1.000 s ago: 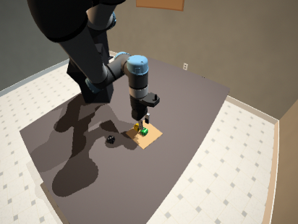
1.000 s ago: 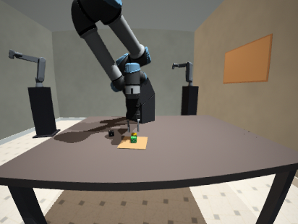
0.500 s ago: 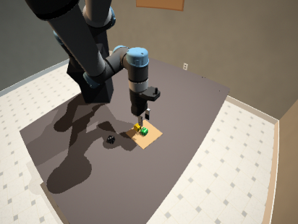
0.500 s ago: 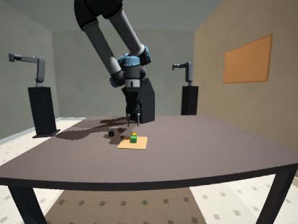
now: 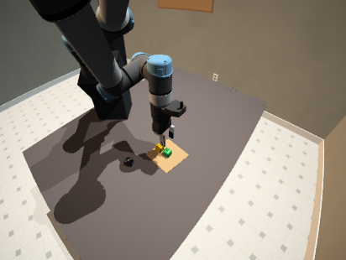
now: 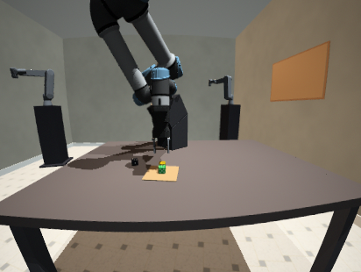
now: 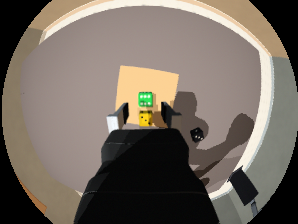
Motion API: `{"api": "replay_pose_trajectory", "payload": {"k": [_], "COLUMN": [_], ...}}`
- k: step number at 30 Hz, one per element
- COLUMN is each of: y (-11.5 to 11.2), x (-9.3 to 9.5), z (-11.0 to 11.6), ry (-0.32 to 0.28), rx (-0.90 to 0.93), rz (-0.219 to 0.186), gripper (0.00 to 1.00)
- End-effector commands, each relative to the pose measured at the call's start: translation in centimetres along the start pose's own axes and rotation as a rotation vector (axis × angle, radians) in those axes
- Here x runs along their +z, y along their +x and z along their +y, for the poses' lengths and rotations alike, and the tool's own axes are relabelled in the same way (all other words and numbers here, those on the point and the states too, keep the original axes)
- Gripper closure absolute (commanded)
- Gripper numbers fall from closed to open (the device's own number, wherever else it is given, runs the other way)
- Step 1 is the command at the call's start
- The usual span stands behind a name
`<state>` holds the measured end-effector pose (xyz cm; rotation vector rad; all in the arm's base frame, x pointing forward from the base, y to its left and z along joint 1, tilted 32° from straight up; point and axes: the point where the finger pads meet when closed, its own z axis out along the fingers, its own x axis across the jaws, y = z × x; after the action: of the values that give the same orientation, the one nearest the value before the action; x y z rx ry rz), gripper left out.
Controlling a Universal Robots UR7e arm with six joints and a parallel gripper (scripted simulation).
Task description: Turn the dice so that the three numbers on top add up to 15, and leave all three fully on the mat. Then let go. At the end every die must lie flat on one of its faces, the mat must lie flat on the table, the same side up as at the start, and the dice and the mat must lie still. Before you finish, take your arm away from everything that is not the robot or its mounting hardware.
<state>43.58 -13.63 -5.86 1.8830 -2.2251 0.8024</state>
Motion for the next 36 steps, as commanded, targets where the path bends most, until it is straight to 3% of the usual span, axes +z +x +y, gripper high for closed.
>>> {"api": "replay_pose_trajectory", "payload": {"k": [1,15,22,24,36], "y": [0.0,1.1,4.4,4.4,11.5], "x": [0.0,0.3,1.1,1.1,1.3], "z": [0.0,0.6,2.6,2.6,7.9], "ry": [0.001,-0.004,-0.013,-0.013,-0.007], "rx": [0.0,-0.023,-0.095,-0.095,-0.274], "rz": [0.0,-0.005,-0.017,-0.017,-0.018], "gripper": [0.0,0.0,0.0,0.0,0.0]}}
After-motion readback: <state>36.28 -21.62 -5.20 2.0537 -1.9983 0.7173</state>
